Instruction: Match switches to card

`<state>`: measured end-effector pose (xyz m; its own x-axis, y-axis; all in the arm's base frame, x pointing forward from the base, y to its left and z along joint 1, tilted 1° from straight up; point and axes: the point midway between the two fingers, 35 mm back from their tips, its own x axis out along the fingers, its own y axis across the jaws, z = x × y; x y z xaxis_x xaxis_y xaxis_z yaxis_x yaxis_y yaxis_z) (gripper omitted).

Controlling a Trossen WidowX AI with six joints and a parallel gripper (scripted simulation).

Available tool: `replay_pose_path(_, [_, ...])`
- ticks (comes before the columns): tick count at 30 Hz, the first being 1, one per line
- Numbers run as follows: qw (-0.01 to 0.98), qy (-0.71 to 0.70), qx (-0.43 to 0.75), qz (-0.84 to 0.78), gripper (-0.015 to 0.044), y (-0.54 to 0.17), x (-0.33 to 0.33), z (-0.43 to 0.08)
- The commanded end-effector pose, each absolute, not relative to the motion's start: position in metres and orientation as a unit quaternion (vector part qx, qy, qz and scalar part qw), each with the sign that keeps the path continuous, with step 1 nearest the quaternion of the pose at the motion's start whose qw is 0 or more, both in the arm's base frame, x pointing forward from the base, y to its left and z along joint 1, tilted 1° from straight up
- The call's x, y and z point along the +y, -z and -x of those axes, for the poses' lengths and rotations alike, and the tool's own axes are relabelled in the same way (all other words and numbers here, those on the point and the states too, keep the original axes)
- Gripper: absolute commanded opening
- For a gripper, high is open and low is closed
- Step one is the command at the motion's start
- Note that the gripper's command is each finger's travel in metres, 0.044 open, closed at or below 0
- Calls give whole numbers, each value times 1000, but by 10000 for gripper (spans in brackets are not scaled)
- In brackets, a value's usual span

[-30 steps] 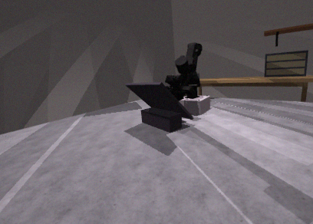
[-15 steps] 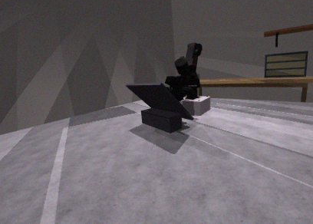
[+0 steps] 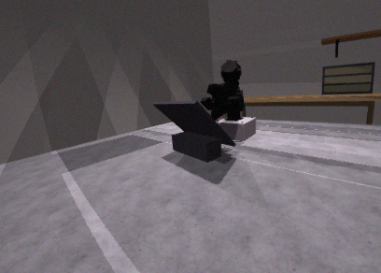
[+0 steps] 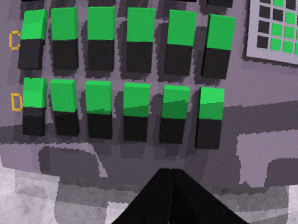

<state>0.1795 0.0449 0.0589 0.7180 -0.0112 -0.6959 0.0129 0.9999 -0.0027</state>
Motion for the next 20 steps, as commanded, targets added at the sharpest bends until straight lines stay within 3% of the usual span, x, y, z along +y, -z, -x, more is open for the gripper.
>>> replay_pose_path(1, [928,8,373,-3,0,-72,41,-166])
replay_pose_path(20, [928,8,372,-4,0,-127,72,-211])
